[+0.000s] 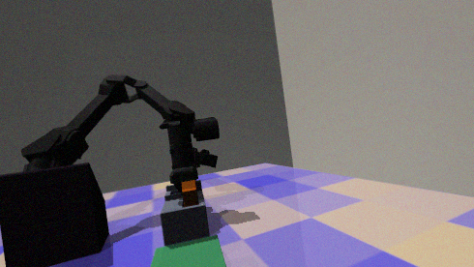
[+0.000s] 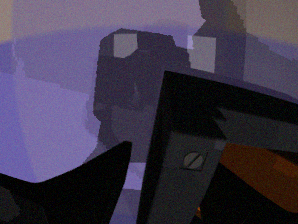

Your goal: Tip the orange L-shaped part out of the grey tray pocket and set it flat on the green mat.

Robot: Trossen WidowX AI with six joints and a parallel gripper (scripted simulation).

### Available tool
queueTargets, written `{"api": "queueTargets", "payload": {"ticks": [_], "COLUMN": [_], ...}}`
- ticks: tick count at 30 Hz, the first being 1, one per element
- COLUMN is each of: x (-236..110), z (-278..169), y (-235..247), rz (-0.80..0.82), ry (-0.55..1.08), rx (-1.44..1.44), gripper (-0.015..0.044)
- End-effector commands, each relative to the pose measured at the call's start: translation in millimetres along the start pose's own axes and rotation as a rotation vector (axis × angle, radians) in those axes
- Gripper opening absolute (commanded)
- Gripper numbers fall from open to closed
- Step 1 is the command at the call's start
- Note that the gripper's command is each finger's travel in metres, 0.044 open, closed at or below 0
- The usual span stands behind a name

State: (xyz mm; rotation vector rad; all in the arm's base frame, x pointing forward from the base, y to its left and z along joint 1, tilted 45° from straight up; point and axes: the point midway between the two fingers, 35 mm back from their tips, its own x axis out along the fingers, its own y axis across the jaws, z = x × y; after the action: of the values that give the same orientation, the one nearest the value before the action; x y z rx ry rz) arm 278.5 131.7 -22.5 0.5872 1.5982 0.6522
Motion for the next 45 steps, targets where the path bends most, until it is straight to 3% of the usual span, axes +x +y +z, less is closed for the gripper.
{"api": "queueTargets", "payload": {"ticks": [1,11,19,45], "x": [-1,-20,-109,-106], "z": [0,-1,-1,0], "y": [1,9,-2,-4], "rz": [-0.001,-0.006,-0.008,-0.006], "ry": [0.001,0.004,0.005,-0.008], "rx": [0.001,0.009,0.009,0.019], "gripper": [0.0180,0.0180,0.0180,0.0180]}}
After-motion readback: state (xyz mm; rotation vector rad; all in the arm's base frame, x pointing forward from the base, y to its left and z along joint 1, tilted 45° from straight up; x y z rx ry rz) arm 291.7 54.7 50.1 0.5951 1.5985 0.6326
